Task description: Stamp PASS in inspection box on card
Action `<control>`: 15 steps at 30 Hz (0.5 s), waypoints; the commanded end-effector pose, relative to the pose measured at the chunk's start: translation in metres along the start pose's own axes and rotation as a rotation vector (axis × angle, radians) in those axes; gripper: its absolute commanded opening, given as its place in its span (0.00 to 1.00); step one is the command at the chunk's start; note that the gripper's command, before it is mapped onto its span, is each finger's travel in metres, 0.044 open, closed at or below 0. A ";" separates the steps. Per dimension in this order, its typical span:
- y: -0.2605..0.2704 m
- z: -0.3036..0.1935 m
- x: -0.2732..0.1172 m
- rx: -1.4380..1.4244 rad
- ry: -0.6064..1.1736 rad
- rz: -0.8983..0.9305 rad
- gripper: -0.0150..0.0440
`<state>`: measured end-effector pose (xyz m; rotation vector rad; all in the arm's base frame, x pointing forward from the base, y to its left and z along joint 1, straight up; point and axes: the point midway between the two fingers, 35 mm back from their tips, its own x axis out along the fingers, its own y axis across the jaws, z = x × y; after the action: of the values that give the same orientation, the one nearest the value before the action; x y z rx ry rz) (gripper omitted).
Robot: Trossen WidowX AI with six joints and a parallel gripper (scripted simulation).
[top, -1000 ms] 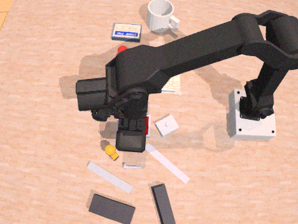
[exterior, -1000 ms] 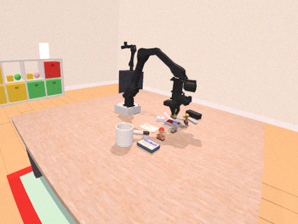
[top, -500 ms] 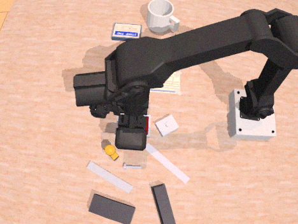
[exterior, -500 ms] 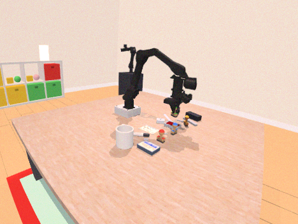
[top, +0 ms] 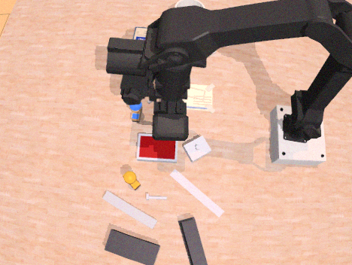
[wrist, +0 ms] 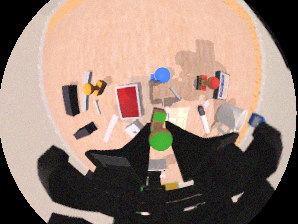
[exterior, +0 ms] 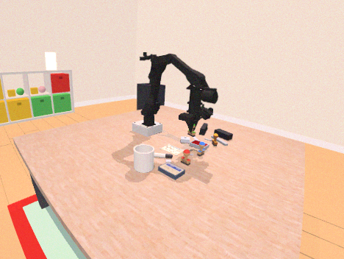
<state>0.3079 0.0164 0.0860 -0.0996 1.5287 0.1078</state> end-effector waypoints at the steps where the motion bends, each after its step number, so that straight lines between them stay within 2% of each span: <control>1: -0.018 -0.012 0.001 -0.023 0.005 -0.001 0.25; 15: -0.075 -0.060 0.003 -0.093 0.008 -0.004 0.25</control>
<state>0.2692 -0.0557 0.0835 -0.1666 1.5288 0.1582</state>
